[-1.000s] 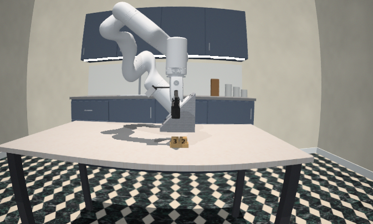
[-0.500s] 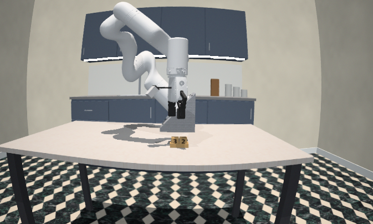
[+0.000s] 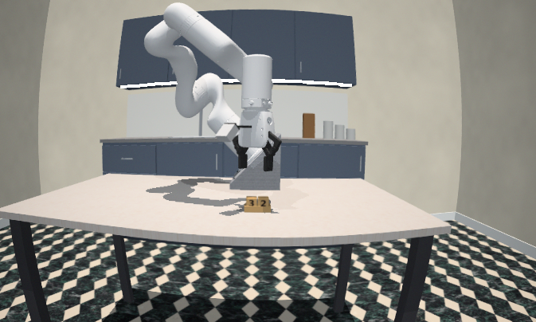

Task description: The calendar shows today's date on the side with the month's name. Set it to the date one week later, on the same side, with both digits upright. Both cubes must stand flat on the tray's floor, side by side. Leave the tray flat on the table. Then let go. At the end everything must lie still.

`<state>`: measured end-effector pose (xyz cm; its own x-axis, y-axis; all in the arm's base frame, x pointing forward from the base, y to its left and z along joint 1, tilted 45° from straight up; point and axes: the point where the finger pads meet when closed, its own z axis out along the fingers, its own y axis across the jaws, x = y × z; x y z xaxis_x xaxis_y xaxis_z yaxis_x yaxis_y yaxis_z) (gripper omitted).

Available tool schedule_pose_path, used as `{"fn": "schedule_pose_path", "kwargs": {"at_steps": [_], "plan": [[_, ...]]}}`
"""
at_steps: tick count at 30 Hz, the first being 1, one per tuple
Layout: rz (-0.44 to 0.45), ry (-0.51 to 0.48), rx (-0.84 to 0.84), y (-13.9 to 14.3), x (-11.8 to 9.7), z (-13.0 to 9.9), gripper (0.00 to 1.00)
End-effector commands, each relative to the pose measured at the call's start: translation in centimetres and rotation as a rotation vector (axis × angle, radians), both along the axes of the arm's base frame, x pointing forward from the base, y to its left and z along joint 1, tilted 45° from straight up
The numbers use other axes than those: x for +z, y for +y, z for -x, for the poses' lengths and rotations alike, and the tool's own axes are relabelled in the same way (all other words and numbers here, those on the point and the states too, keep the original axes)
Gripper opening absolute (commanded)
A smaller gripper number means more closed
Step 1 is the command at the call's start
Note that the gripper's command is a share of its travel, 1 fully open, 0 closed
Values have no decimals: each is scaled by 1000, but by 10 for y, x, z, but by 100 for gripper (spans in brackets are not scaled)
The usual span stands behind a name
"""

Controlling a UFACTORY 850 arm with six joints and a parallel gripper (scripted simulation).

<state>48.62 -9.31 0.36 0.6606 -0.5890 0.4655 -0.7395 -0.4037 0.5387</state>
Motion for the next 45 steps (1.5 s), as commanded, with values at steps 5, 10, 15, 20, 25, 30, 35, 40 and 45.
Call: {"fn": "schedule_pose_path", "kwargs": {"at_steps": [5, 10, 15, 20, 25, 30, 35, 40, 45], "plan": [[-39, 192, 176, 2, -2, -1, 100], [-62, 307, 292, 2, -4, -1, 100], [-83, 418, 404, 3, -5, -1, 100], [-101, 512, 499, 4, -7, -1, 100], [-119, 603, 591, 4, -8, -1, 100], [-142, 721, 710, 5, -10, -1, 100], [-153, 778, 769, 5, -11, -1, 100], [-180, 920, 912, 6, -13, -1, 100], [-201, 1028, 1022, 7, -15, -1, 100]]}}
